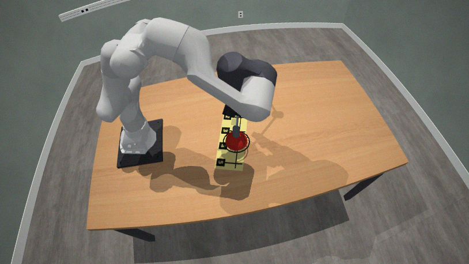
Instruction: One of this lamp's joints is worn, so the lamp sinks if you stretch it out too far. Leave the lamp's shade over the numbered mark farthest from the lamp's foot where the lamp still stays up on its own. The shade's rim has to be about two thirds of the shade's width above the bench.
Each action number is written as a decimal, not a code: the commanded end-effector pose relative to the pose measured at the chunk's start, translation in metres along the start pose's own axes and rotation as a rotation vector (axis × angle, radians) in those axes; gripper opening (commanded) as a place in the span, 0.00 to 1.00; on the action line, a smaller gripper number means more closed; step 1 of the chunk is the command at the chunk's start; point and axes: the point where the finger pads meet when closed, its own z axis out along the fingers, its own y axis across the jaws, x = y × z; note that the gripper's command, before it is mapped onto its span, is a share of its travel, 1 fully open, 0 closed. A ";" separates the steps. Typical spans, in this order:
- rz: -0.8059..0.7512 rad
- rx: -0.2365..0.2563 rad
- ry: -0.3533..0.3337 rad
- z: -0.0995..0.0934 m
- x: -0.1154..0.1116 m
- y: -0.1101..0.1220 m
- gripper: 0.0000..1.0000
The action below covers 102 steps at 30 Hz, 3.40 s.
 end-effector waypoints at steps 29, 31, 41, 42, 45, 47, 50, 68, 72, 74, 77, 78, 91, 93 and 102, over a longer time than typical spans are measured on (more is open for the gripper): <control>-0.150 -0.005 -0.012 0.002 0.061 -0.018 0.10; -0.149 -0.005 -0.012 0.002 0.061 -0.018 0.10; -0.149 -0.005 -0.012 0.002 0.061 -0.018 0.10; -0.149 -0.005 -0.012 0.002 0.062 -0.018 0.10; -0.148 -0.005 -0.012 0.001 0.064 -0.019 0.10; -0.146 -0.005 -0.012 0.001 0.066 -0.020 0.10; -0.141 -0.005 -0.013 0.000 0.069 -0.021 0.10; -0.122 -0.006 -0.014 -0.001 0.073 -0.023 0.10; -0.123 -0.006 -0.014 -0.001 0.072 -0.022 0.10; -0.123 -0.006 -0.014 -0.001 0.072 -0.022 0.10; -0.123 -0.006 -0.014 -0.001 0.072 -0.022 0.10; -0.123 -0.006 -0.014 -0.001 0.072 -0.022 0.10; -0.123 -0.006 -0.014 -0.001 0.072 -0.022 0.10; -0.123 -0.006 -0.014 -0.001 0.072 -0.022 0.10; -0.123 -0.006 -0.014 -0.001 0.072 -0.022 0.10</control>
